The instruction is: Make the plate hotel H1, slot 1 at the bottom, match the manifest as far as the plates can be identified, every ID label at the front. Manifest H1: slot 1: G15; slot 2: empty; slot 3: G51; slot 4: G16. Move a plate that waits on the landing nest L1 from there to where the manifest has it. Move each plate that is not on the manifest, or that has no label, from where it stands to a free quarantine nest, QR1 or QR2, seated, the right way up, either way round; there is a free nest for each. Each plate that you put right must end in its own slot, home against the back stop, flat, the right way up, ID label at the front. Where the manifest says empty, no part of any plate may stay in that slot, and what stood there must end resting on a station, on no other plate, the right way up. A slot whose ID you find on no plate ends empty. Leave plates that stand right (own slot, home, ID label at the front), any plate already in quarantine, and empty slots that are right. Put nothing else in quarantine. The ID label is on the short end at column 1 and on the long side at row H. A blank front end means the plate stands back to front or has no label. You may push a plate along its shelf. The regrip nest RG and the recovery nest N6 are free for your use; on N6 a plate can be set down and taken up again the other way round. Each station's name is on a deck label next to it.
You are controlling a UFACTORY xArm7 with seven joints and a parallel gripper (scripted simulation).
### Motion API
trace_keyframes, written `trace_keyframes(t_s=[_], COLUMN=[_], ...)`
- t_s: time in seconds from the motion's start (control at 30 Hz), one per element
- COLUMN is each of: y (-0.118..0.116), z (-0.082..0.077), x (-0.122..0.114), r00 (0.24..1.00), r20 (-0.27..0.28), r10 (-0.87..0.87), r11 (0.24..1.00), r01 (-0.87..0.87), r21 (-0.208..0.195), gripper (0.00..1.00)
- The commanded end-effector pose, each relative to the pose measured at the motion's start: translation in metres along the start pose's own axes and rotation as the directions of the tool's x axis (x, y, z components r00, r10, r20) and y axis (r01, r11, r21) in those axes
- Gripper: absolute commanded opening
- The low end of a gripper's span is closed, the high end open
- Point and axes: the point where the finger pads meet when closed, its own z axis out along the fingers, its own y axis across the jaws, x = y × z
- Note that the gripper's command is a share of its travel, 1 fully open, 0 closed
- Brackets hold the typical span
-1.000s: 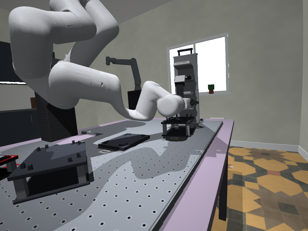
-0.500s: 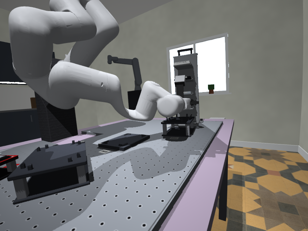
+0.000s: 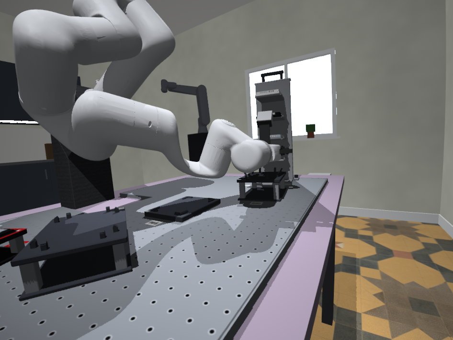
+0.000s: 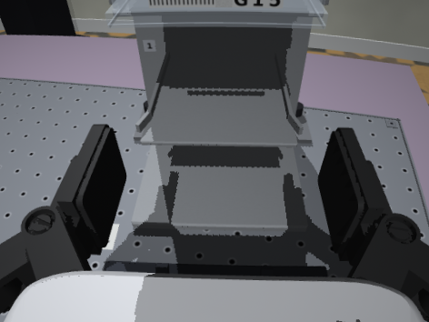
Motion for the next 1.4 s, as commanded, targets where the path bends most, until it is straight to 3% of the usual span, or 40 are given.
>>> trace_keyframes(t_s=[0.0,1.1,1.37], y=[0.0001,0.0001,0.0001], z=[0.0002,0.0002,-0.0097], x=[0.0013,0.0013,0.0013], r00=[1.0,1.0,1.0], r20=[-0.001,-0.001,-0.001], r10=[-0.002,-0.002,-0.002], r11=[1.0,1.0,1.0], r01=[0.002,0.002,0.002], r21=[0.001,0.001,0.001], gripper=[1.0,1.0,1.0])
